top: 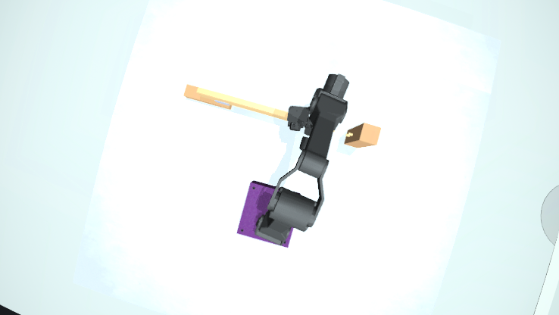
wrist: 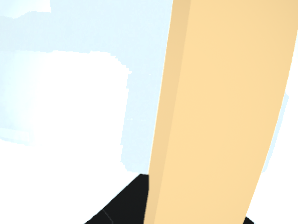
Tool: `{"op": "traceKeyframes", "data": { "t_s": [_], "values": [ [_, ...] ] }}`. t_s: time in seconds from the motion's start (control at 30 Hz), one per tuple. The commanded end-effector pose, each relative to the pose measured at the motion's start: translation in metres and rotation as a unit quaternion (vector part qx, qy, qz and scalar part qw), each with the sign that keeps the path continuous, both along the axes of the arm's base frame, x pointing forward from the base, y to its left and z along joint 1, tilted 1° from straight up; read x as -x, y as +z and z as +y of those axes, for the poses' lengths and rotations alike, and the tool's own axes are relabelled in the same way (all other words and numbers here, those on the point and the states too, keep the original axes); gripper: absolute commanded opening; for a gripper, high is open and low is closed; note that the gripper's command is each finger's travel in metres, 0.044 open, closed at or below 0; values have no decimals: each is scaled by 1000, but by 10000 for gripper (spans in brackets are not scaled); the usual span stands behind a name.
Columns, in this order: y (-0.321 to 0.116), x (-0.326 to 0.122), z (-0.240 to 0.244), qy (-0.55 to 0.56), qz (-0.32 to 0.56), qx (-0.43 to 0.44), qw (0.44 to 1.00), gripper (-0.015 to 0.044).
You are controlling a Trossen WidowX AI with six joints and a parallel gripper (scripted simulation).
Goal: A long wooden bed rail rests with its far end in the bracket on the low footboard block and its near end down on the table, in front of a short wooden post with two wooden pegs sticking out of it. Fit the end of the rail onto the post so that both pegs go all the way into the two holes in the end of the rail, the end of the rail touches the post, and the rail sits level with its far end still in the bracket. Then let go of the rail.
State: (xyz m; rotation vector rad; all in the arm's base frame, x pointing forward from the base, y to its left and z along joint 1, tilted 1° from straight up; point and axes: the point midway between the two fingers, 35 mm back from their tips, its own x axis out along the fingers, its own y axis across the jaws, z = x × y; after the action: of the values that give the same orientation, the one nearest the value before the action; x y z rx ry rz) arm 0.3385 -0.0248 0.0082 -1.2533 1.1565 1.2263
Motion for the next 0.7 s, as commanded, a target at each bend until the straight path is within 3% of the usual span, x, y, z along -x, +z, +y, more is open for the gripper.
{"op": "traceKeyframes", "data": {
  "t_s": [0.0, 0.67],
  "values": [
    [0, 0, 0, 0, 0, -1, 1000, 0],
    [1, 0, -6, 0, 0, -1, 1000, 0]
  ]
}}
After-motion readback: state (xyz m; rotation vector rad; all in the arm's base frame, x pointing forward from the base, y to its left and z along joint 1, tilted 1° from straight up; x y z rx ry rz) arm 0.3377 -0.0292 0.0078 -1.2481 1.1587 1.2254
